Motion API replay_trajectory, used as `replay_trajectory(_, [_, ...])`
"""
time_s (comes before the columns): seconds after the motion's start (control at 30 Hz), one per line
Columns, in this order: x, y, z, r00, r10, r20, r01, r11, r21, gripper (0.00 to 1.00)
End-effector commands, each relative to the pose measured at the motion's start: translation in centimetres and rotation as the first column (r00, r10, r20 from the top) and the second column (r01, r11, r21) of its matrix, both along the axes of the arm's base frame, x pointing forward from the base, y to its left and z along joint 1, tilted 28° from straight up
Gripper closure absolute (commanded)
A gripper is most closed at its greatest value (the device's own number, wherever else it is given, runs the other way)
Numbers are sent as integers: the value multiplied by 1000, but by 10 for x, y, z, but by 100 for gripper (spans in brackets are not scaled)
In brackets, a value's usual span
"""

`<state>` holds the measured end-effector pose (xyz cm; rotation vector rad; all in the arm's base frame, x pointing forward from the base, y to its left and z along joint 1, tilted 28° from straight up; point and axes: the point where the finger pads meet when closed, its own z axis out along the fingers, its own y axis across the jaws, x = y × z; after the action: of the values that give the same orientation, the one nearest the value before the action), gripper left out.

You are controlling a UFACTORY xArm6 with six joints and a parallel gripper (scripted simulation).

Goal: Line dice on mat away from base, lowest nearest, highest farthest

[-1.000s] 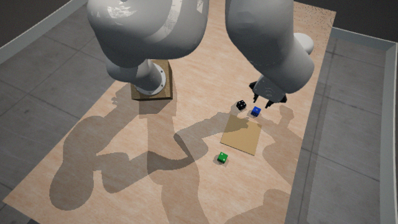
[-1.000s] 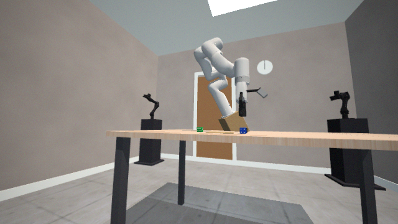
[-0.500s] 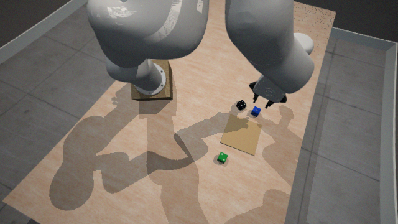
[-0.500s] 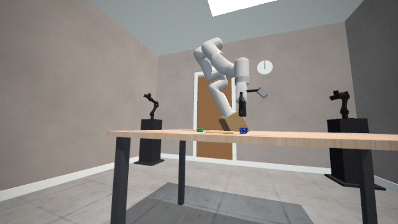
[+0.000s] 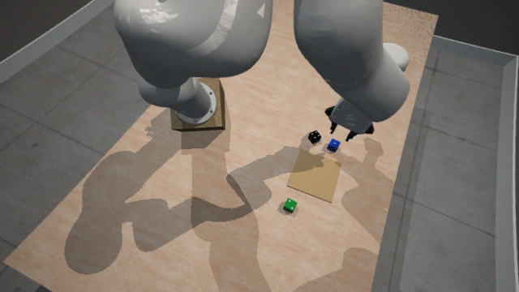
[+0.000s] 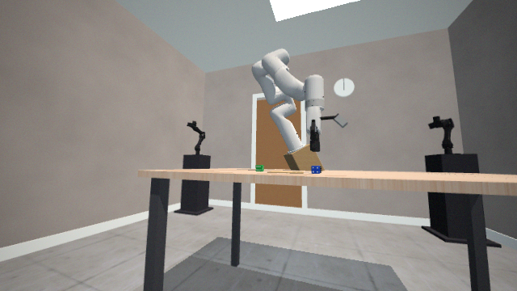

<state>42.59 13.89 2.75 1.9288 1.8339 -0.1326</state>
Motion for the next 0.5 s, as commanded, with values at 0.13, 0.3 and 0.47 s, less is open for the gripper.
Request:
replay_trajectory(0.13, [1, 0, 0, 1000, 1, 3, -1, 1000, 2, 53])
replay_trajectory(0.3, [2, -1, -4, 1000, 1, 3, -1, 1000, 2, 53])
replay_trajectory(0.47, [4, -3, -9, 1000, 1, 3, -1, 1000, 2, 53])
